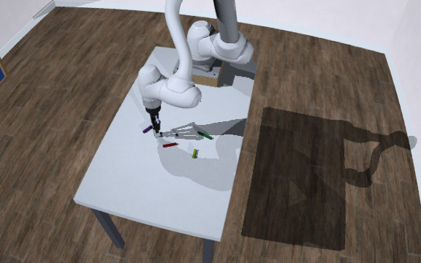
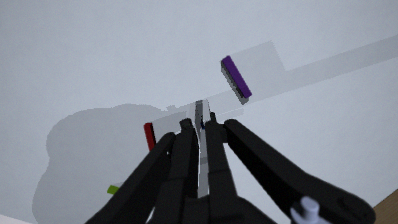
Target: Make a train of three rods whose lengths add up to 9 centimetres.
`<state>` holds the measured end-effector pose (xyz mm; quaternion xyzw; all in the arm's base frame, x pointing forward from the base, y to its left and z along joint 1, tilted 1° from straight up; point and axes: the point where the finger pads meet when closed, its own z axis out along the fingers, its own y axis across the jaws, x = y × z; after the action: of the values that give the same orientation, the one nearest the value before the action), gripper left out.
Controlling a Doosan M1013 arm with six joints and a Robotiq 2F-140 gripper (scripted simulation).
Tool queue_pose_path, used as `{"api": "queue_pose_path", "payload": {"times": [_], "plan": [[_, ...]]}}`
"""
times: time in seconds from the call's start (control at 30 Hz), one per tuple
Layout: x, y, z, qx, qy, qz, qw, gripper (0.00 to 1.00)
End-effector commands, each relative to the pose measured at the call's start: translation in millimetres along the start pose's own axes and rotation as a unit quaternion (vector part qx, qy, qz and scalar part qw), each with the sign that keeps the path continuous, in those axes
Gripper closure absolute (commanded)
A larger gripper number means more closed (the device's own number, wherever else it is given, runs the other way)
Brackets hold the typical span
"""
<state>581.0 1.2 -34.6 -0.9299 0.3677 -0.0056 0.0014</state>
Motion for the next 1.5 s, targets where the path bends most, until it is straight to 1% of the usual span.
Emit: {"api": "queue_pose_path", "payload": {"times": [0.0,1.07,1.1,1.17,1.2,1.27,1.3,1.43,1.47], "plan": [[0.0,-0.1,-0.1,0.000,0.000,0.000,1.000,0.97],[0.0,-0.1,-0.1,0.000,0.000,0.000,1.000,0.97],[0.0,-0.1,-0.1,0.000,0.000,0.000,1.000,0.95],[0.0,-0.1,-0.1,0.000,0.000,0.000,1.000,0.95],[0.0,-0.1,-0.1,0.000,0.000,0.000,1.000,0.92],[0.0,-0.1,-0.1,0.000,0.000,0.000,1.000,0.92],[0.0,-0.1,-0.1,0.000,0.000,0.000,1.000,0.90],[0.0,-0.1,-0.1,0.000,0.000,0.000,1.000,0.90],[0.0,-0.1,-0.1,0.000,0.000,0.000,1.000,0.88]]}}
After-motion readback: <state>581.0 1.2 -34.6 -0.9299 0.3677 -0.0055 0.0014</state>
